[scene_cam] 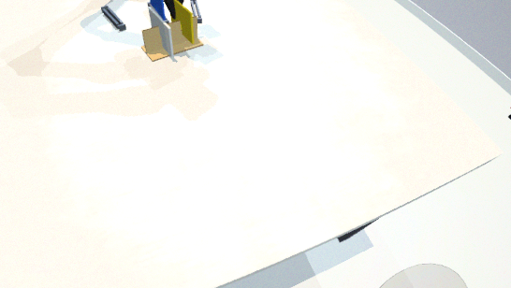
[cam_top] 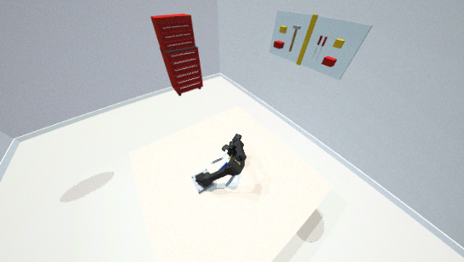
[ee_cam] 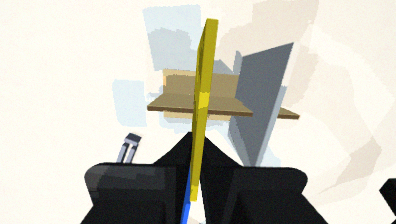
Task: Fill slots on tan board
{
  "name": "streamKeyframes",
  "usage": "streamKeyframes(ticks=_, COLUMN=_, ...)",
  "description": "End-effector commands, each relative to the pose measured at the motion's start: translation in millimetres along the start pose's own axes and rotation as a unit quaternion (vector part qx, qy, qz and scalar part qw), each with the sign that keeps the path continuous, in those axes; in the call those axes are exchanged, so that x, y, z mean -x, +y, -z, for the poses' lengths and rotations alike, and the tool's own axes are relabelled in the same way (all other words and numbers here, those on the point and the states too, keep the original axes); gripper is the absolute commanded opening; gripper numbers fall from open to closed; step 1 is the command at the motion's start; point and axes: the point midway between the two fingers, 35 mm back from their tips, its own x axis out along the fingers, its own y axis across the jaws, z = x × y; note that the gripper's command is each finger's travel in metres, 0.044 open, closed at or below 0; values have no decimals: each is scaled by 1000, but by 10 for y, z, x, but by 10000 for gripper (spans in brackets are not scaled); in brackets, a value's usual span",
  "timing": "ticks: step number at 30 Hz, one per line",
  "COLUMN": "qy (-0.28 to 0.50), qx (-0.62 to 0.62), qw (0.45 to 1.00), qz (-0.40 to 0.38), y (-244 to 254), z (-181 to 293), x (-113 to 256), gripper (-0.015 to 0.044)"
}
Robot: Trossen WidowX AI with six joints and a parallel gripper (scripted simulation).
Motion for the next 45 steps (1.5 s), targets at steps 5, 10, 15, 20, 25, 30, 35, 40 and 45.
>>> streamKeyframes(ticks=5, qy=0, qx=3, qw=1000, qz=3, y=-4, z=6, x=-34, gripper=0)
streamKeyframes(ticks=10, qy=0, qx=3, qw=1000, qz=3, y=-4, z=6, x=-50, gripper=0)
streamKeyframes(ticks=15, qy=1, qx=3, qw=1000, qz=3, y=-4, z=6, x=-66, gripper=0)
streamKeyframes(ticks=20, qy=1, qx=3, qw=1000, qz=3, y=-5, z=6, x=-83, gripper=0)
streamKeyframes(ticks=25, qy=1, qx=3, qw=1000, qz=3, y=-5, z=6, x=-100, gripper=0)
streamKeyframes(ticks=30, qy=1, qx=3, qw=1000, qz=3, y=-5, z=6, x=-116, gripper=0)
streamKeyframes(ticks=35, qy=1, qx=3, qw=1000, qz=3, y=-5, z=6, x=-134, gripper=0)
streamKeyframes(ticks=40, qy=1, qx=3, qw=1000, qz=3, y=-6, z=6, x=-151, gripper=0)
streamKeyframes(ticks=45, qy=1, qx=3, qw=1000, qz=3, y=-6, z=6, x=-168, gripper=0)
